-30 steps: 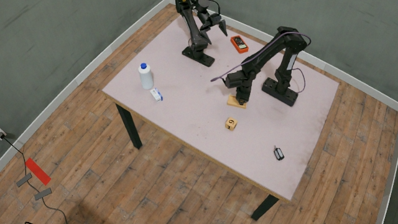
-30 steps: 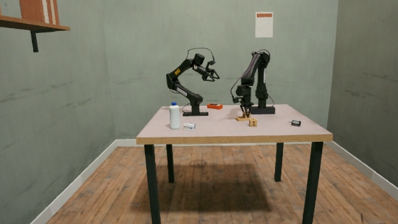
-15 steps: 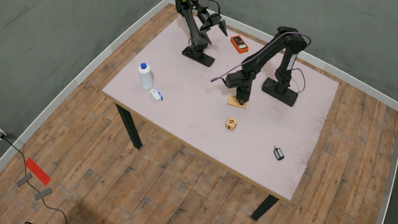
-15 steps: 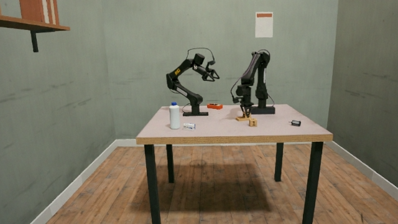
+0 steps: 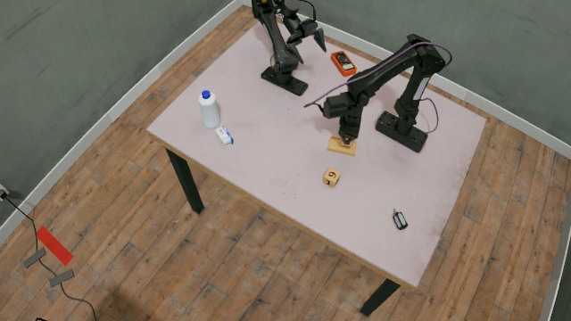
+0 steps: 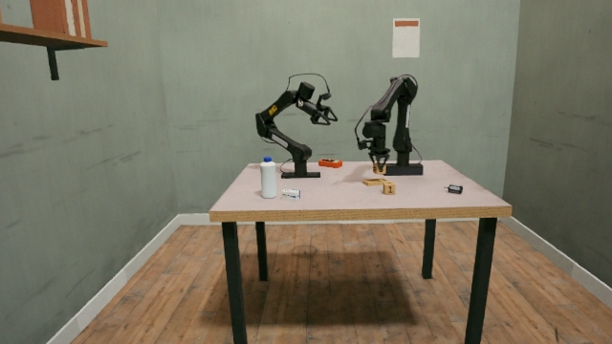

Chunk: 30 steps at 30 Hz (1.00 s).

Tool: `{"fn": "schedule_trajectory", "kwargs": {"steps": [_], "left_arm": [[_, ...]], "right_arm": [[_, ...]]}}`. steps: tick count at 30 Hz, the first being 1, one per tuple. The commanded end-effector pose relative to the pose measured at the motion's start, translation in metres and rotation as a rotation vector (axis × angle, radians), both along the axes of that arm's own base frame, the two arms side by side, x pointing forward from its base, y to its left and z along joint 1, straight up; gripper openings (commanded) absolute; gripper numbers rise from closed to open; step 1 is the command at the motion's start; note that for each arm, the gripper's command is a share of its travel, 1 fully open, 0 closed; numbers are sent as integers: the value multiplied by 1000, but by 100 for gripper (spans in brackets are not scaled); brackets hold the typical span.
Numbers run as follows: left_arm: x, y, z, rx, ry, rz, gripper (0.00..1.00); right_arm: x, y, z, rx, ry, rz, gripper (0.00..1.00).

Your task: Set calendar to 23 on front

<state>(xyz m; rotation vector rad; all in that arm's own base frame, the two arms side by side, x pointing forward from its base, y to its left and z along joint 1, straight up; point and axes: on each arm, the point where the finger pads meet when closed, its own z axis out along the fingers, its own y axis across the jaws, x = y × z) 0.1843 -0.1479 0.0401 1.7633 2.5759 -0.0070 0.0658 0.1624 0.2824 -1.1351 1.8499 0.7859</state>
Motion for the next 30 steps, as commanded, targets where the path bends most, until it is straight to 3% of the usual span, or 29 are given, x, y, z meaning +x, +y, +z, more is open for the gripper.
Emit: {"fn": "schedule_trajectory", "kwargs": {"steps": [1, 4, 9, 14, 21, 26, 30], "left_arm": [[2, -9, 10, -19, -38, 31, 40], [0, -40, 11, -91, -88, 74, 40], [-30, -82, 8, -166, -110, 54, 40], [-72, -77, -14, -92, -48, 30, 40], [-100, -63, -35, -12, -6, 4, 40], [-107, -58, -40, 8, 3, -34, 40], [-107, -62, -38, -1, 6, -161, 40]], "right_arm": [[-4, -4, 7, 17, -11, 9, 100], [-4, -4, 7, 17, -11, 9, 100], [-4, -4, 7, 17, -11, 9, 100], [-4, -4, 7, 17, -11, 9, 100], [-4, -4, 7, 17, -11, 9, 100], [-4, -4, 7, 17, -11, 9, 100], [-4, -4, 7, 17, -11, 9, 100]]}}
